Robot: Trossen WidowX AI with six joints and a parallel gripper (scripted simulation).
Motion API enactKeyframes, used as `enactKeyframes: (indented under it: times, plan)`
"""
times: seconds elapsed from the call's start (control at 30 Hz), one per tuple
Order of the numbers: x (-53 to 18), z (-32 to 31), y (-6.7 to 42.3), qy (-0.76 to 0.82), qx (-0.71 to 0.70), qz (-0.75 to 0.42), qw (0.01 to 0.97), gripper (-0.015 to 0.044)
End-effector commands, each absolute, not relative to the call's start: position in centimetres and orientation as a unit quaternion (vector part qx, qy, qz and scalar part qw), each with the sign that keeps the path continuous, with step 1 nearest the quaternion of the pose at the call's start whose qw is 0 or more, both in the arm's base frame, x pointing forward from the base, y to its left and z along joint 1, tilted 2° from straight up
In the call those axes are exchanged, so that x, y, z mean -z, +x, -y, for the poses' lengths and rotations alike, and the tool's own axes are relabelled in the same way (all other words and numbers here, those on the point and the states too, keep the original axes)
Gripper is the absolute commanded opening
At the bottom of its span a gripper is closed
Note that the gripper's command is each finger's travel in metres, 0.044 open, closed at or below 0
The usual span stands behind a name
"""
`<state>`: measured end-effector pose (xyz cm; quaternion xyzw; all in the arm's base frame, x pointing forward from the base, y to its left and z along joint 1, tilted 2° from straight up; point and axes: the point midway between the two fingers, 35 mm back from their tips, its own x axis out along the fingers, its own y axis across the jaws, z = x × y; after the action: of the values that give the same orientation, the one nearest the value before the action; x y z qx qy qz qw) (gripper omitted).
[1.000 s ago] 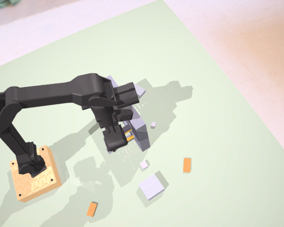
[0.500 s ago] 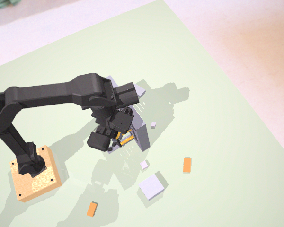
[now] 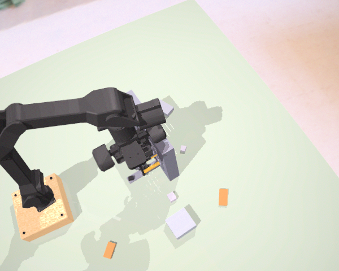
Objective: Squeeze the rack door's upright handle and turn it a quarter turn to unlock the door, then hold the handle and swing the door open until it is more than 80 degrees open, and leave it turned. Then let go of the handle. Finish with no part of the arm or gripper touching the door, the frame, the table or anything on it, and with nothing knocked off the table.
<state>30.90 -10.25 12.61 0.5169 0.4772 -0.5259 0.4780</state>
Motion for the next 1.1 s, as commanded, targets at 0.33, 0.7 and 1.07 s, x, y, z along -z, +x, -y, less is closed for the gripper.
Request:
enactKeyframes:
  times: [0.33,0.7,1.07]
  plan:
    - [-12.58,10.21,30.92,0.582,0.589,-0.395,0.396,0.0023]
    - [-12.58,10.21,30.92,0.582,0.589,-0.395,0.396,0.0207]
    - [-12.58,10.21,30.92,0.523,0.53,-0.471,0.472,0.0295]
